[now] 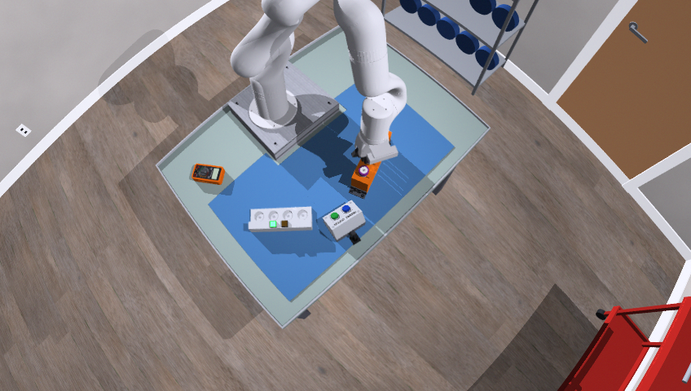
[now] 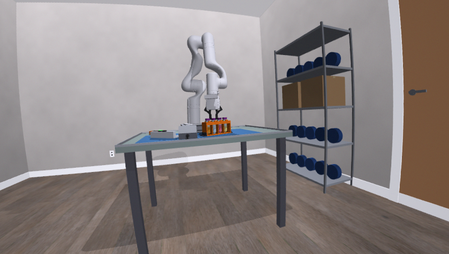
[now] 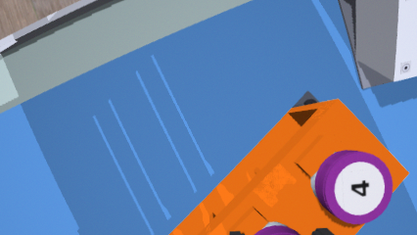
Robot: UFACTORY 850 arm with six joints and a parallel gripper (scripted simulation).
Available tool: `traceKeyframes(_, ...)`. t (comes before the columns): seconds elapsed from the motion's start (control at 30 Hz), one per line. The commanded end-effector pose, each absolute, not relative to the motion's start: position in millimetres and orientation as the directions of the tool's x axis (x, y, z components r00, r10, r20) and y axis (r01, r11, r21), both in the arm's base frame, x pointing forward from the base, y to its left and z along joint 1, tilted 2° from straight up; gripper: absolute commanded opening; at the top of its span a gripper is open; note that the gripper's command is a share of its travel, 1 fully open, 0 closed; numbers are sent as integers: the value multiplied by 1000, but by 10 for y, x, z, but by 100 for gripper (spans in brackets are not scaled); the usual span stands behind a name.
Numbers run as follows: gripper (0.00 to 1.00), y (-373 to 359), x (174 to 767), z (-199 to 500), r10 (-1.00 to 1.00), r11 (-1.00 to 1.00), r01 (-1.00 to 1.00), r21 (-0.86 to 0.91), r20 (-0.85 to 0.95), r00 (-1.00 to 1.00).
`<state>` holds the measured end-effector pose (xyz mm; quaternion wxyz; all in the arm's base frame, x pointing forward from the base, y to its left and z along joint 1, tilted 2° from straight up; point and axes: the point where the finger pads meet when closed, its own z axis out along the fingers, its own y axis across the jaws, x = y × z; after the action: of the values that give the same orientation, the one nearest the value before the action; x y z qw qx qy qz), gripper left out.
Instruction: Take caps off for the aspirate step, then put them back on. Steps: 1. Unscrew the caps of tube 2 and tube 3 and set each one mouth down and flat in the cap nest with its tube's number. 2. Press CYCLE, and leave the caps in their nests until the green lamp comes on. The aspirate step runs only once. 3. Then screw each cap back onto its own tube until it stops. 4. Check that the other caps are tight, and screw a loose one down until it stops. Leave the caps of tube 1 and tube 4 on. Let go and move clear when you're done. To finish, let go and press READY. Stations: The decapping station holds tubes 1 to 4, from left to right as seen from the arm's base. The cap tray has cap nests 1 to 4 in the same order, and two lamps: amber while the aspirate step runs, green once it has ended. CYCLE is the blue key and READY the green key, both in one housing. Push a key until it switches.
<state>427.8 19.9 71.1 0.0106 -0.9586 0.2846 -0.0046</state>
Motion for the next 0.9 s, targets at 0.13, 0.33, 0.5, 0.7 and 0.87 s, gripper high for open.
traceKeyframes(0.13, 0, 200, 4282, 715, -543, -839, -543, -38, -9, 840)
traceKeyframes(0.33, 0, 199, 4282, 713, -662, -748, -662, -36, -15, 749)
traceKeyframes(0.5, 0, 200, 4282, 711, -827, -561, -827, -32, -23, 562)
traceKeyframes(0.7, 0, 199, 4282, 708, -956, -292, -956, -23, -32, 293)
traceKeyframes(0.87, 0, 199, 4281, 706, -989, -146, -989, -18, -35, 146)
